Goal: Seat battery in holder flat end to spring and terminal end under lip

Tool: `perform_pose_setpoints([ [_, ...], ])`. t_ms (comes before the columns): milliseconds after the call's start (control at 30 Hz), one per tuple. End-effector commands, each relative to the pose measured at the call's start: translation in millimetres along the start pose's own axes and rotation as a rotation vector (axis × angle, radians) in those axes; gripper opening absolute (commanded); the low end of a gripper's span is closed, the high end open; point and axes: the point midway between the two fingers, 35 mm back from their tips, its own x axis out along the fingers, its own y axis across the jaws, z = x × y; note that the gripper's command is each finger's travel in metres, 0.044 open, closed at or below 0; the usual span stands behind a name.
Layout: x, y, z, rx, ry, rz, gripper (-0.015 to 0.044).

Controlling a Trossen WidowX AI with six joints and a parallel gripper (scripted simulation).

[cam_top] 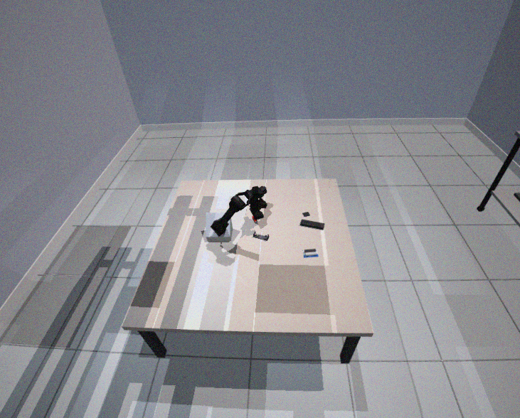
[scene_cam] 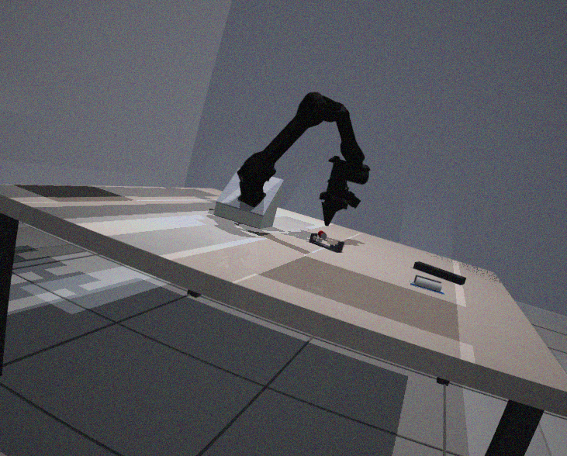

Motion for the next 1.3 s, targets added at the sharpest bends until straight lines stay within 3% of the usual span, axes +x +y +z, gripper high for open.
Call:
perform_pose_setpoints([
  [0,-1.4,0.1,0.2,0.000,0.000,0.000,0.0000],
  [333,-76.8,4.7,0.4,0.004,0.008,0.005,0.0000],
  [767,-75.8,4.9,0.4,-0.006,0.005,0.000,0.0000],
  [800,-75.7,4.8,0.6,-0.019,0.005,0.001,0.0026],
  [1067,-46.0,14.7,2.3,-0.690,0.004,0.004,0.0226],
  [1267,-21.8,21.7,1.4,-1.244,0.003,0.007,0.0226],
])
